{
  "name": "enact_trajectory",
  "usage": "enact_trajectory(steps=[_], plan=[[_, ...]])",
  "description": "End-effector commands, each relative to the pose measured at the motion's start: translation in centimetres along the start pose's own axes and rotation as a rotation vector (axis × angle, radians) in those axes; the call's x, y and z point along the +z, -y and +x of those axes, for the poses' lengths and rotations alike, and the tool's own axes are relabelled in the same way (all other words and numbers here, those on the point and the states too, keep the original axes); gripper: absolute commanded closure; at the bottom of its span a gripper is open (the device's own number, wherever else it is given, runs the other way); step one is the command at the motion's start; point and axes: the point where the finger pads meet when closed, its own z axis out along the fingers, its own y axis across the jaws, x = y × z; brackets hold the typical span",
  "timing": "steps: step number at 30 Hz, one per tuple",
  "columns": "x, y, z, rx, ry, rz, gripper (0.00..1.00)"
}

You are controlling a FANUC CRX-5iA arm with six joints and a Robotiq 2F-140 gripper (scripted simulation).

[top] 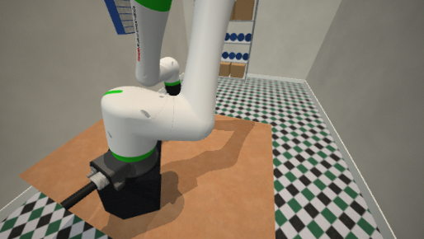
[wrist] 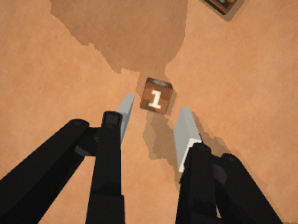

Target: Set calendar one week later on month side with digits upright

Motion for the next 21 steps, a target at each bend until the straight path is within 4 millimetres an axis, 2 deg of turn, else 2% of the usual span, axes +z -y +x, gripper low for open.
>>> enact_trajectory(steps=[1, 5, 11, 21], plan=[[-0.15, 0.02, 0.0, 0.0, 0.0, 0.0, 0.71], [-0.02, -0.13, -0.06, -0.001, -0.031, -0.008, 0.71], [0.05, -0.19, -0.26, -0.001, -0.213, -0.011, 0.71], [0.0, 0.0, -0.69, 0.0, -0.277, -0.002, 0.71]])
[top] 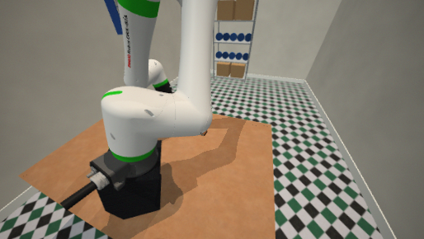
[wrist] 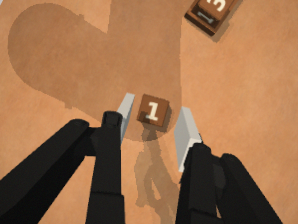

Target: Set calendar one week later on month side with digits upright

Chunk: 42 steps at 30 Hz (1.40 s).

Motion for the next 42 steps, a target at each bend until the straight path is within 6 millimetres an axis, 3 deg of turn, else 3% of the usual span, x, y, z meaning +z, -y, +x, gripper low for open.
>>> enact_trajectory(steps=[1, 7, 17, 24, 42], plan=[[0.1, 0.0, -0.1, 0.0, -0.033, -0.003, 0.71], [0.2, 0.0, -0.3, 0.0, -0.215, -0.004, 0.71], [0.1, 0.0, -0.7, 0.001, -0.278, 0.0, 0.71], [0.3, 0.0, -0.9, 0.001, -0.477, -0.002, 0.71], [0.3, 0.0, -1.4, 0.001, -0.524, 0.001, 0.71]])
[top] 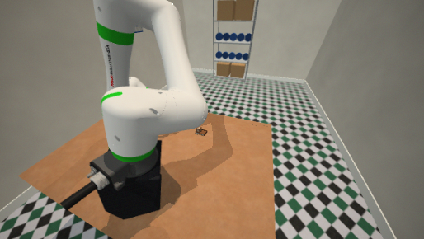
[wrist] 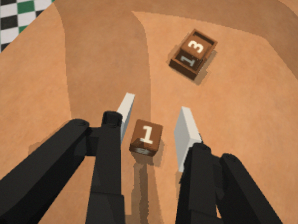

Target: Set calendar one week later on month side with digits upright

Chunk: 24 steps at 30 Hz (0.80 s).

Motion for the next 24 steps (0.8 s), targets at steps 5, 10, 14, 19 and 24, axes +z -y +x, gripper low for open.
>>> enact_trajectory(steps=[5, 10, 14, 19, 24], plan=[[0.0, 0.0, 0.0, 0.0, 0.0, 0.0, 0.71], [0.1, 0.0, -0.1, 0.0, 0.0, 0.0, 0.71], [0.3, 0.0, -0.3, 0.0, 0.0, 0.0, 0.71], [0.5, 0.0, -0.6, 0.0, 0.0, 0.0, 0.71], [1.0, 0.0, -1.1, 0.0, 0.0, 0.0, 0.71]])
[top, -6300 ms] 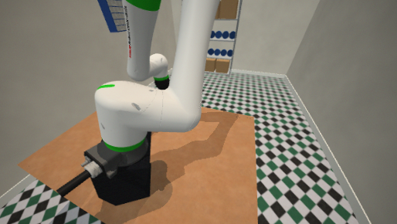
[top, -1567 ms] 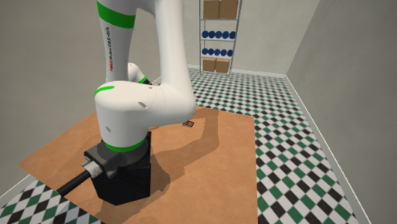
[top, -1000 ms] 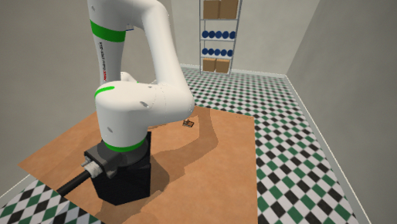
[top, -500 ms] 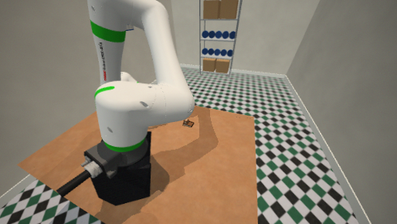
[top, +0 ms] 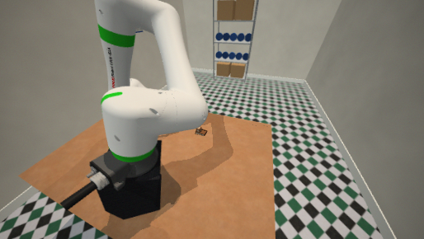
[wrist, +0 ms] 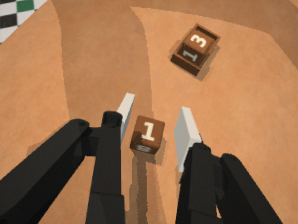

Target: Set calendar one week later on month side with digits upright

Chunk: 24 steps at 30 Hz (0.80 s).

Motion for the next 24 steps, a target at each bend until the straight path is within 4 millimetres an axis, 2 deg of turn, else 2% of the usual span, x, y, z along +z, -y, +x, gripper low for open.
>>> enact_trajectory(steps=[1, 24], plan=[[0.3, 0.0, -0.3, 0.0, 0.0, 0.0, 0.71], [3.1, 0.0, -3.1, 0.0, 0.0, 0.0, 0.71]])
